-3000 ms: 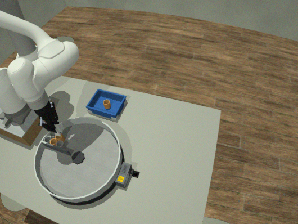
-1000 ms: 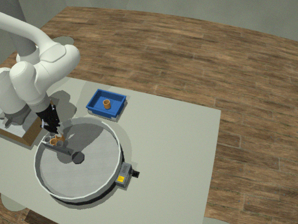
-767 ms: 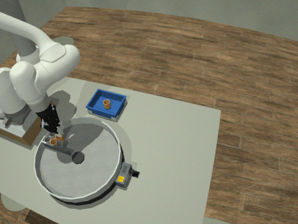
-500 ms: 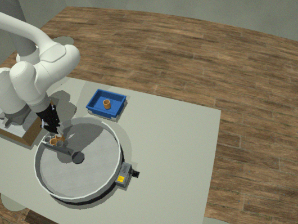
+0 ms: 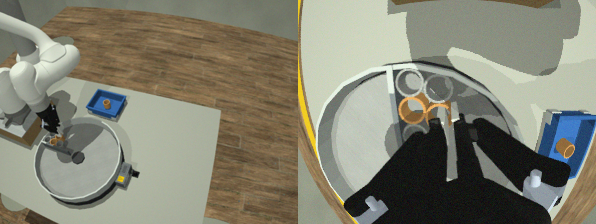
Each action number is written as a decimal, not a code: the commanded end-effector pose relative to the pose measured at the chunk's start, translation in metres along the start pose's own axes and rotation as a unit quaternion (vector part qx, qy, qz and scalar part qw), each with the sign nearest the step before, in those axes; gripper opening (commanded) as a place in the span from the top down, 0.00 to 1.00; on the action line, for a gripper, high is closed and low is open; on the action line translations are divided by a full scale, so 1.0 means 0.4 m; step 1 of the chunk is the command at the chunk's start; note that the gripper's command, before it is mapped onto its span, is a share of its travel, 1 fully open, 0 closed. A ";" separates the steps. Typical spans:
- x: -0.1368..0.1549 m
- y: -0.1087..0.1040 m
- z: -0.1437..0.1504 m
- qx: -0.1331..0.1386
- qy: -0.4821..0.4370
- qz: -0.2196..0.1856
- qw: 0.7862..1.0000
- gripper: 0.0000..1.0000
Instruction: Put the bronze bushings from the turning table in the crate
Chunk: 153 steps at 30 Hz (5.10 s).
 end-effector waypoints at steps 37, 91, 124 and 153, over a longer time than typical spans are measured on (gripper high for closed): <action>-0.001 -0.181 0.002 0.001 -0.002 -0.001 1.000 1.00; 0.032 -0.186 0.076 0.001 -0.002 -0.001 1.000 1.00; 0.284 -0.188 0.646 0.001 -0.002 -0.001 1.000 1.00; 0.313 -0.188 0.713 0.001 -0.002 -0.001 1.000 1.00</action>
Point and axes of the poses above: the point where the finger pads meet when closed, its own y axis out along the fingers, its own z axis across the jaws, x = y × z, the point moved 4 cm from there along -y, back along the fingers
